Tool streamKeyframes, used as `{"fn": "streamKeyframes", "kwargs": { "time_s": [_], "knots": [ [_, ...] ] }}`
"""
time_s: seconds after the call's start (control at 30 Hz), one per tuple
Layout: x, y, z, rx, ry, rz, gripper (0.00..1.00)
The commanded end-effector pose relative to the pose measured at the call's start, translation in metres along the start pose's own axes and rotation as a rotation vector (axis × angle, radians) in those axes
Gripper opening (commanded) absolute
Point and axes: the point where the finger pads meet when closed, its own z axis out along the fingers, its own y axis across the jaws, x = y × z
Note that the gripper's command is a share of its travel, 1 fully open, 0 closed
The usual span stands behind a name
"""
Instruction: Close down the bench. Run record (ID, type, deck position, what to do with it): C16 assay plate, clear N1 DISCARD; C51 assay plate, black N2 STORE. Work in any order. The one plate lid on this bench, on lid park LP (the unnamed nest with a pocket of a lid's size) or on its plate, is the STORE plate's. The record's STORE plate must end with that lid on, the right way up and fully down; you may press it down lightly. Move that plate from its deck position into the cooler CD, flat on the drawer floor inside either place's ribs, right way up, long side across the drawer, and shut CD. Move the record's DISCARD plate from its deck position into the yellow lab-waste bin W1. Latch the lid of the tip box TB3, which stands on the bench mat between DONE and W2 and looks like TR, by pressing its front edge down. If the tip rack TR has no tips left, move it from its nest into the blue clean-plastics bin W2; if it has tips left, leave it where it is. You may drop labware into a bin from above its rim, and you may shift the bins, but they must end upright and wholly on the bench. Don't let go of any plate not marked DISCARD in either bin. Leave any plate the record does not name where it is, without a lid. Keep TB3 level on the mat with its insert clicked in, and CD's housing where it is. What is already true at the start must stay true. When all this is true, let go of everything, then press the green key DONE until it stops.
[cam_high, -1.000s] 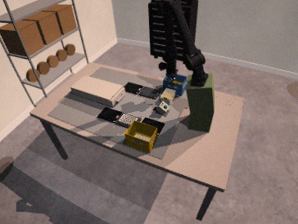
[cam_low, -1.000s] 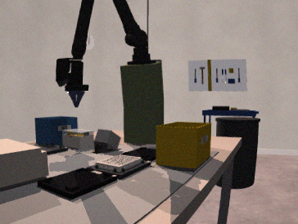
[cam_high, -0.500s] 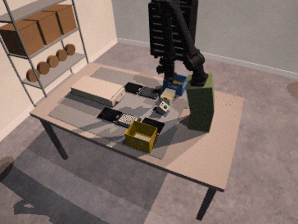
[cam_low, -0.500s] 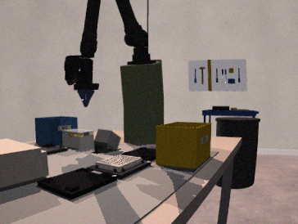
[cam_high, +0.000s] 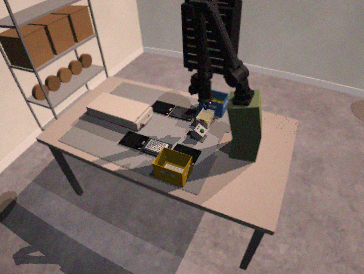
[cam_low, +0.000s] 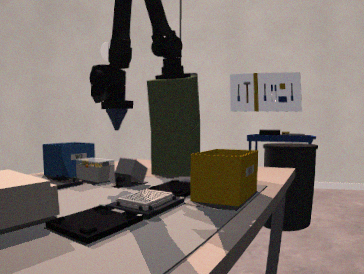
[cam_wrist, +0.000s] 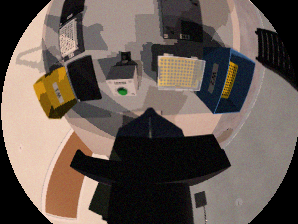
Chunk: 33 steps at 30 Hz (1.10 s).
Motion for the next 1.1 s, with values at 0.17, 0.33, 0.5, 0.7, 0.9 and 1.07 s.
{"fn": "streamKeyframes", "kwargs": {
  "time_s": [0.17, 0.33, 0.5, 0.7, 0.9, 1.07],
  "knots": [
    [-0.003, 0.025, -0.006, 0.003, -0.029, 0.024, 0.0],
    [0.002, 0.045, -0.006, 0.001, -0.025, 0.025, 0.0],
    [0.005, 0.065, -0.007, -0.001, -0.028, 0.025, 0.0],
    [0.012, 0.077, -0.003, -0.001, -0.006, 0.027, 0.0],
    [0.01, 0.075, -0.005, -0.002, -0.009, 0.027, 0.0],
    [0.008, 0.078, 0.009, -0.003, -0.012, 0.026, 0.0]
  ]
}}
